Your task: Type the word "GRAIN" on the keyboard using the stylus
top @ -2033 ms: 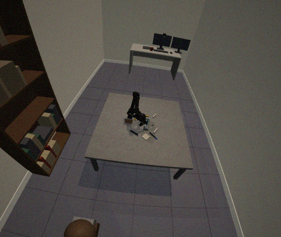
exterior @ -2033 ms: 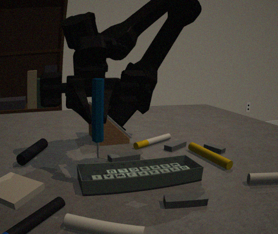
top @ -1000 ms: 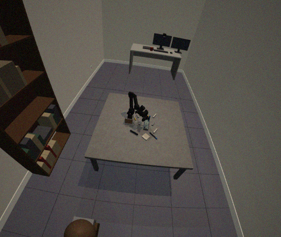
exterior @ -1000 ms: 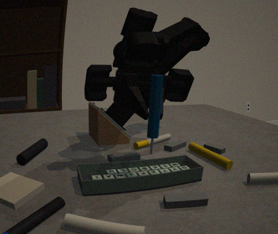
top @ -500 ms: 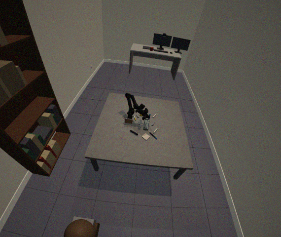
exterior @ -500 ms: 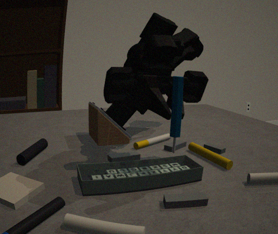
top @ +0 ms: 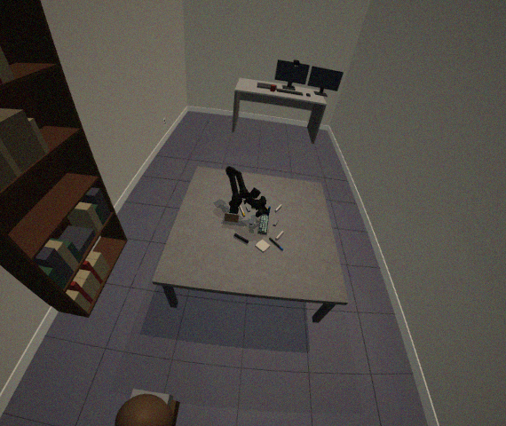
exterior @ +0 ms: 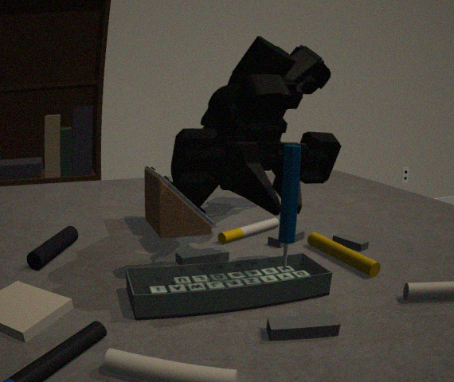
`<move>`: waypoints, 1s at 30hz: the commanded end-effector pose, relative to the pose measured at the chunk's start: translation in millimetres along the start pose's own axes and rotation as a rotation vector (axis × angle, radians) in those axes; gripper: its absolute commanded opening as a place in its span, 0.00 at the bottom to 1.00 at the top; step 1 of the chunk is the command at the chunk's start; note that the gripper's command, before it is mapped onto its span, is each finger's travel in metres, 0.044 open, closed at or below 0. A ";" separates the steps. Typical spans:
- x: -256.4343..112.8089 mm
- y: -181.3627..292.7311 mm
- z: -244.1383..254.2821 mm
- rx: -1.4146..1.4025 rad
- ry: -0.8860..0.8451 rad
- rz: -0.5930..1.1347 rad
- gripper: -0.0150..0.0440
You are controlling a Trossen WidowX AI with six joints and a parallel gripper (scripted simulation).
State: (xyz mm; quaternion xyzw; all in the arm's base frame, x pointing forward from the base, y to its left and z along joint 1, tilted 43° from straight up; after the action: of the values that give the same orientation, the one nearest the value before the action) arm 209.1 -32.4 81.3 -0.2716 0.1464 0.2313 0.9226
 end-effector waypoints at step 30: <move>2.4 3.5 -3.4 0.010 0.006 0.002 0.39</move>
State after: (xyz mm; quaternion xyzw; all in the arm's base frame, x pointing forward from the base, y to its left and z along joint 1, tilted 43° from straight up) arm 209.2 -31.4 78.2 -0.2708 0.1471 0.2322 0.9226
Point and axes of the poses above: the point midway between the two fingers, 35 mm back from their tips, its own x axis out along the fingers, its own z axis across the jaws, y = z × x, the point moved 5 cm from there along -x, back along the fingers, and after that the axes turned 15 degrees about x, right-handed, at the moved point
